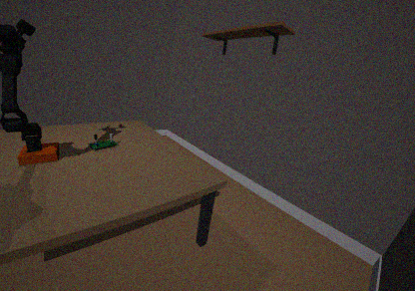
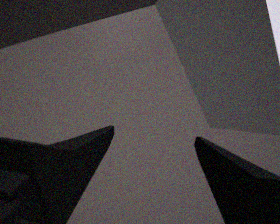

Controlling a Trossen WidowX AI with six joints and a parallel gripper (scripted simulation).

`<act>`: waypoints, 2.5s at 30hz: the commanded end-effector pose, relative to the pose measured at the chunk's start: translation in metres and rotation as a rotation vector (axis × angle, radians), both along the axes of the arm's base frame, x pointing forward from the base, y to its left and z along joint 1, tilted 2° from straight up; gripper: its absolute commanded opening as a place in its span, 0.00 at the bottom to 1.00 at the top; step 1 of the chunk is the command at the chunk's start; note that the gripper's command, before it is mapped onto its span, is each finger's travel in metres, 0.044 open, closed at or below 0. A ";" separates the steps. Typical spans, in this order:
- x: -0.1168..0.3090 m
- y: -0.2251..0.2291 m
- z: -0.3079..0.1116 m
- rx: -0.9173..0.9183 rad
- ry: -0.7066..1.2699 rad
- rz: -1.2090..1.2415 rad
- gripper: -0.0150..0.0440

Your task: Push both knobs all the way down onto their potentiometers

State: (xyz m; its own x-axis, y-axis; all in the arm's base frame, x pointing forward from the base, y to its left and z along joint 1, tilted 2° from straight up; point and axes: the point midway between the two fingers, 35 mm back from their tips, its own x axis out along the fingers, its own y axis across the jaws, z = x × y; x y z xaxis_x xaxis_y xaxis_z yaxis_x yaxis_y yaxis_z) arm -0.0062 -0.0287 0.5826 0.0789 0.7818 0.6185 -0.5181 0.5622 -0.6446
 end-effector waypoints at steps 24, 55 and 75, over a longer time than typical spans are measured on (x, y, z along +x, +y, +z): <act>0.065 0.148 -0.049 -0.414 0.324 -0.261 0.25; 0.224 0.201 -0.181 -0.667 1.035 -0.624 0.25; 0.314 0.153 -0.294 -0.724 1.577 -0.877 0.25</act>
State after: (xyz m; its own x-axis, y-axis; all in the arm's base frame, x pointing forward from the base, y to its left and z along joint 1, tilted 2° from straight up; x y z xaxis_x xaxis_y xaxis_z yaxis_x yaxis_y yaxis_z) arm 0.2944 0.1382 0.3093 0.6420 0.3107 -0.7010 -0.5895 0.7846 -0.1921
